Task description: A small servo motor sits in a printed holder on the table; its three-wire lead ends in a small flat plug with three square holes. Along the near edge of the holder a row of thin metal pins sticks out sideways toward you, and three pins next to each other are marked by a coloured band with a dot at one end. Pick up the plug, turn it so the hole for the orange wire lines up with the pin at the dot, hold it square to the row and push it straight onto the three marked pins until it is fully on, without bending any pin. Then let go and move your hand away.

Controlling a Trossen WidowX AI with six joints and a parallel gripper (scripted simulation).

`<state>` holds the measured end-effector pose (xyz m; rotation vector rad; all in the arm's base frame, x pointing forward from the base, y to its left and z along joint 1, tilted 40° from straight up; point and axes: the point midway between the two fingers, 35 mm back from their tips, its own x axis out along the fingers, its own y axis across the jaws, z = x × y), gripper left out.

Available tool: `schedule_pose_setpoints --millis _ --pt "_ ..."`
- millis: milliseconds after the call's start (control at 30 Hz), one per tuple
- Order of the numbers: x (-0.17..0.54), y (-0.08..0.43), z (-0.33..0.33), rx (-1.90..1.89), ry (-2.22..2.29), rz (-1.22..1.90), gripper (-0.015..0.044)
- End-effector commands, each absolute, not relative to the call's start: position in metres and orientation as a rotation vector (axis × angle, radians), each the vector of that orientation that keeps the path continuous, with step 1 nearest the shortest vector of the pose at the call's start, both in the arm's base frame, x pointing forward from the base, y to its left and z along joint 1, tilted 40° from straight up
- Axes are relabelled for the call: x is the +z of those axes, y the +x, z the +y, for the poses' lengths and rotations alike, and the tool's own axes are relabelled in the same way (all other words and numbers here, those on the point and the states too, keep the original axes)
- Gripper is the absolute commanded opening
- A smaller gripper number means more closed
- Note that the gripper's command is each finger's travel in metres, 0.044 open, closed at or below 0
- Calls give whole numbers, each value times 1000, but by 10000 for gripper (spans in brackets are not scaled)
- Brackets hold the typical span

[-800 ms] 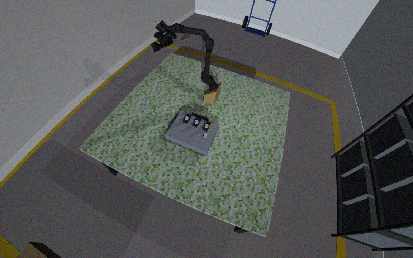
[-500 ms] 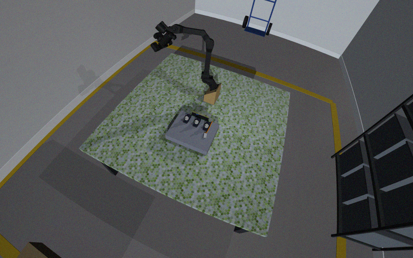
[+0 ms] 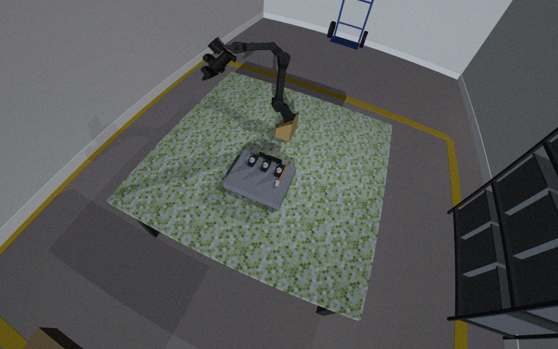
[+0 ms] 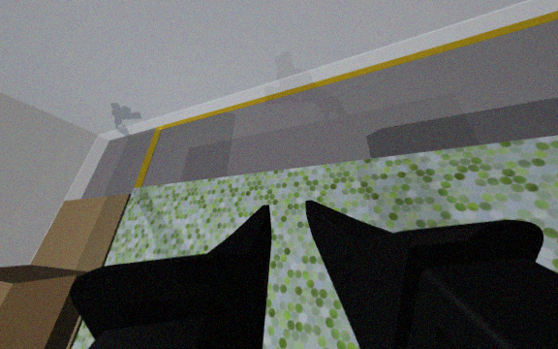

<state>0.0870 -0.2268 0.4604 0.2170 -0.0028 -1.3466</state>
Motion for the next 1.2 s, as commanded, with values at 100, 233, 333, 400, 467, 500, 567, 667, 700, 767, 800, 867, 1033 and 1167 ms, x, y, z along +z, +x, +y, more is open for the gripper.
schedule_pose_setpoints --millis 100,233,333,400,467,500,567,667,700,767,800,867,1033,1167 --pt "444 137 -222 -1149 181 10 115" --pt "435 164 -215 -1041 163 11 115" --pt "428 183 -207 -963 150 11 115" --pt "423 196 -201 -911 142 10 115" --pt "419 207 -194 -861 133 9 115" --pt "416 213 -191 -835 129 8 115" --pt "411 224 -183 -783 120 7 115" --pt "404 240 -170 -705 107 4 115" --pt "401 245 -165 -679 102 3 115" --pt "396 255 -155 -627 94 1 115" --pt "393 259 -150 -602 90 -1 115" --pt "388 268 -139 -548 82 -4 115" --pt "374 287 -109 -419 62 -13 115" --pt "363 299 -84 -315 46 -23 115"
